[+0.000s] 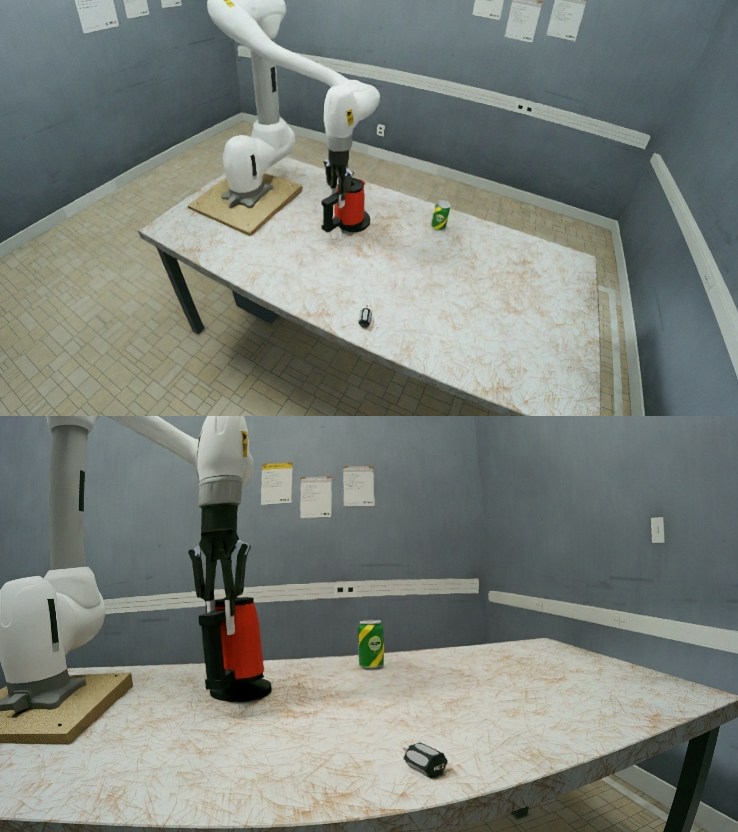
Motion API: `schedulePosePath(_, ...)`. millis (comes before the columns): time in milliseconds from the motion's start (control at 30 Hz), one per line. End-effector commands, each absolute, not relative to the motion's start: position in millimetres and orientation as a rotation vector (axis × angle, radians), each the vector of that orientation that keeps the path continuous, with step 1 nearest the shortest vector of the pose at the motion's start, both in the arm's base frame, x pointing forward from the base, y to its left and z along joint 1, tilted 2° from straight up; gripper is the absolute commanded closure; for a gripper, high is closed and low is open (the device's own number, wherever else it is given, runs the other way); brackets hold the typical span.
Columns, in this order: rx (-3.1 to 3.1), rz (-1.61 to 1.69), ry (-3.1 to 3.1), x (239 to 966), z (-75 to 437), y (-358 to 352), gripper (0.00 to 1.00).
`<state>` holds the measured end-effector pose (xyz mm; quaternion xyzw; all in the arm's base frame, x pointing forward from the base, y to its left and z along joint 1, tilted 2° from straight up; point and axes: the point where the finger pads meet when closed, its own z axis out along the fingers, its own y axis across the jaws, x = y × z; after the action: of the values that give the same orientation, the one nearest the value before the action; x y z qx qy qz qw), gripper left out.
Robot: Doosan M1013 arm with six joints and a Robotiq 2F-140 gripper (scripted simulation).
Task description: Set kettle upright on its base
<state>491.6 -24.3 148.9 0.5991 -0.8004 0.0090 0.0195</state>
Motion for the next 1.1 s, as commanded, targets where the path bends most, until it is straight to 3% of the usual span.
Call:
schedulePosePath(0,1.859,0.029,-2.485,492,149,-20,0.90)
schedulePosePath(1067,1.859,0.029,-2.485,492,148,16,0.90)
